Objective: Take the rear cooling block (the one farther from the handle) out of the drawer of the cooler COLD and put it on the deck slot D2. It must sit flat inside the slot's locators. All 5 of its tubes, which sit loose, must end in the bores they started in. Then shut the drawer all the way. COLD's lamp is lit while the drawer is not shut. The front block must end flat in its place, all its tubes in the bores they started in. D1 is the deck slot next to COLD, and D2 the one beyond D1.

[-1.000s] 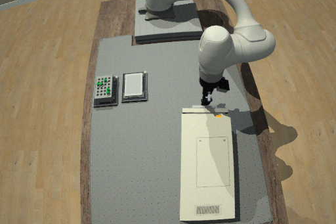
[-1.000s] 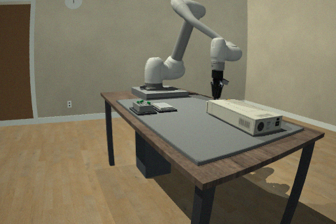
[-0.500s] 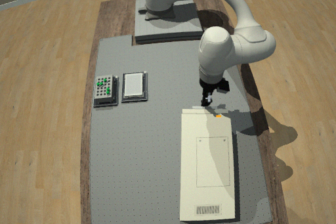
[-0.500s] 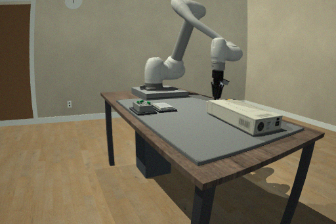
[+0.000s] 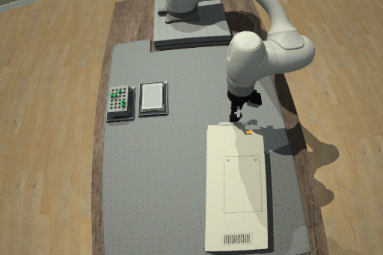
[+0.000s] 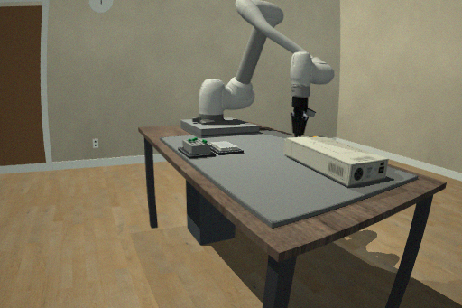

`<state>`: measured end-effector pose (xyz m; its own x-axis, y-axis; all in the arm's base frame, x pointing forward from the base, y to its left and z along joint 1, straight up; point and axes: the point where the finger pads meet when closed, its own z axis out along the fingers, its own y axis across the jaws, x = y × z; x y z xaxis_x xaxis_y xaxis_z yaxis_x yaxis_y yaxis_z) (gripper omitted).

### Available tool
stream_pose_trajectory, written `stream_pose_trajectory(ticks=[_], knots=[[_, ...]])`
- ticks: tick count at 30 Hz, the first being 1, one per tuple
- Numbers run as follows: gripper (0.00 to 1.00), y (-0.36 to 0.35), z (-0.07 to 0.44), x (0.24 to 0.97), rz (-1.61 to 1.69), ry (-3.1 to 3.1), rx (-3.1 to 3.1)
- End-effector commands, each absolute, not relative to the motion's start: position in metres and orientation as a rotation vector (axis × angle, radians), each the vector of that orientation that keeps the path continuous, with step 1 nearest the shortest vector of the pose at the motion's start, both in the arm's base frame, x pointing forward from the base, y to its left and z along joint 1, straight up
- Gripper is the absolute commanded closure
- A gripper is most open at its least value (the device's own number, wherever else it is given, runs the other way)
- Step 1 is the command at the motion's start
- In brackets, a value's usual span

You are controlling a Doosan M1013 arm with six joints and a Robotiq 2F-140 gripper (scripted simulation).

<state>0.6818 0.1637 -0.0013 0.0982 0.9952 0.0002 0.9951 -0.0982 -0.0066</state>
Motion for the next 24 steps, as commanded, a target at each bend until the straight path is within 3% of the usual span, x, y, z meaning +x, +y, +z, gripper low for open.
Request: stream_pose_trajectory(ticks=[1, 24], knots=[[0.90, 0.1632, 0.0006, 0.6876, 0.001, -2.113, -2.321], [0.90, 0.1632, 0.0012, 0.6910, -0.002, -2.113, -2.322]])
